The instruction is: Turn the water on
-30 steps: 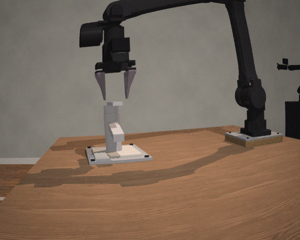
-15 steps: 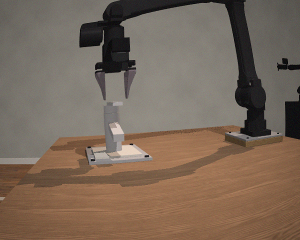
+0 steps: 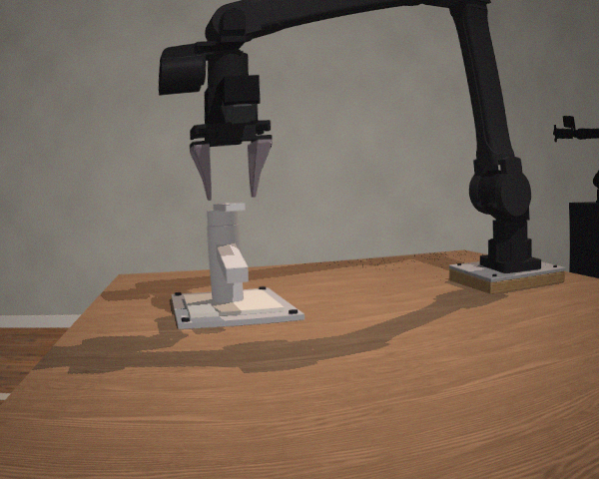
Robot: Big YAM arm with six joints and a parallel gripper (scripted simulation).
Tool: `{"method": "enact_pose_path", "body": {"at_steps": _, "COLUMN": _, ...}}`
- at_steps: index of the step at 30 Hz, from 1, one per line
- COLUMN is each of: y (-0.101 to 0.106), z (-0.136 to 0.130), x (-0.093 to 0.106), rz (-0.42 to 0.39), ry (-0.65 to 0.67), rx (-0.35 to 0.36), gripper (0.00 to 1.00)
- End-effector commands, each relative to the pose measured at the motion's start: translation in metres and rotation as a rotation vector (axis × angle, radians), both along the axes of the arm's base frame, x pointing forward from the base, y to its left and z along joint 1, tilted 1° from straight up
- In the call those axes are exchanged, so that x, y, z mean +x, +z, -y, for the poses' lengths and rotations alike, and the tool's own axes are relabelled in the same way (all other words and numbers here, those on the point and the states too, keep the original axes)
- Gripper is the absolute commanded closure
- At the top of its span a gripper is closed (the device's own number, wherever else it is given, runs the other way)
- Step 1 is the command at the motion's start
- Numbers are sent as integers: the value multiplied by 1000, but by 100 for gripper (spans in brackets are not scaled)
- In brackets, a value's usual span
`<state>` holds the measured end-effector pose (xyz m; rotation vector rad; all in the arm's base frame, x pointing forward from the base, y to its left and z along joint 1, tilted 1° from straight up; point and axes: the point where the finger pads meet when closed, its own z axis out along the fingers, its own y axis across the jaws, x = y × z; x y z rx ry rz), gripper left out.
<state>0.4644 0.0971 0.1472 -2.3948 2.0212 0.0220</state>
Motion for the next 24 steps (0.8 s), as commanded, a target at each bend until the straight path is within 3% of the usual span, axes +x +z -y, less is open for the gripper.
{"method": "enact_pose_path", "body": {"at_steps": 1, "y": -5, "z": -6, "x": 4, "rz": -1, "ry": 11, "rx": 3, "gripper": 40}}
{"method": "enact_pose_path", "body": {"at_steps": 24, "y": -16, "z": -7, "x": 5, "rz": 6, "ry": 11, "rx": 5, "gripper": 40}}
